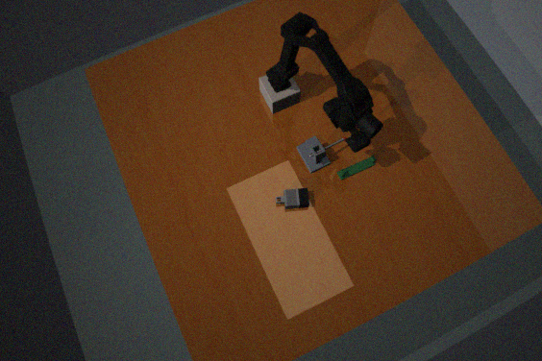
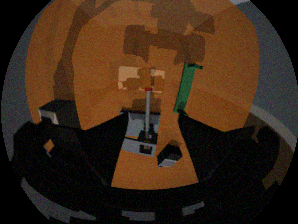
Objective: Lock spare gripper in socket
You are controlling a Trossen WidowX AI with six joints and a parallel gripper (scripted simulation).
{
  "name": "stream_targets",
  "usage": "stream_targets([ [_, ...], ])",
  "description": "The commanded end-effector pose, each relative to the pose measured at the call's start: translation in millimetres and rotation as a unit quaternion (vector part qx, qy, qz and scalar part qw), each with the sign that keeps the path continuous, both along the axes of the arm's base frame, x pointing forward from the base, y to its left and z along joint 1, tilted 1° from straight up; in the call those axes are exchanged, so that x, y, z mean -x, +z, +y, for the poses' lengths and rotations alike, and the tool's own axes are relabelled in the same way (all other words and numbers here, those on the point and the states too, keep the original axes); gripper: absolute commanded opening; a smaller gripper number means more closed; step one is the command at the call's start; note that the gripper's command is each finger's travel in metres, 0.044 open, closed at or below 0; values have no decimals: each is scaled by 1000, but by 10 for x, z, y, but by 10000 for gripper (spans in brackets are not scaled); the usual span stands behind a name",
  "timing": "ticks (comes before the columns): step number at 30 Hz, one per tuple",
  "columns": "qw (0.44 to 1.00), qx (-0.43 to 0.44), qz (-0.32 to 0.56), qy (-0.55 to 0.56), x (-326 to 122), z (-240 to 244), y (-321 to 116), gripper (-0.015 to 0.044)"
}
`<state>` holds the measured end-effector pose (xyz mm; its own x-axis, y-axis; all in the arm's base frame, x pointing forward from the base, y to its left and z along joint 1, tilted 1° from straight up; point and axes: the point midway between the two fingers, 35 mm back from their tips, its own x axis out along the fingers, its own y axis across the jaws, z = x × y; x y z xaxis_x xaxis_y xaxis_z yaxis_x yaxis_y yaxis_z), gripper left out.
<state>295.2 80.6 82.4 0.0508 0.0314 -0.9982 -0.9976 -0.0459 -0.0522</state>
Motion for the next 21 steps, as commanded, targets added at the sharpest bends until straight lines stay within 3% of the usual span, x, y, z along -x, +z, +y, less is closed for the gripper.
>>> stream_targets([
  [1, 1000, 1, 14, 2, 34, -16, -287, 300],
  [21, 1000, 1, 14, 2, 8, 5, -574, 300],
])
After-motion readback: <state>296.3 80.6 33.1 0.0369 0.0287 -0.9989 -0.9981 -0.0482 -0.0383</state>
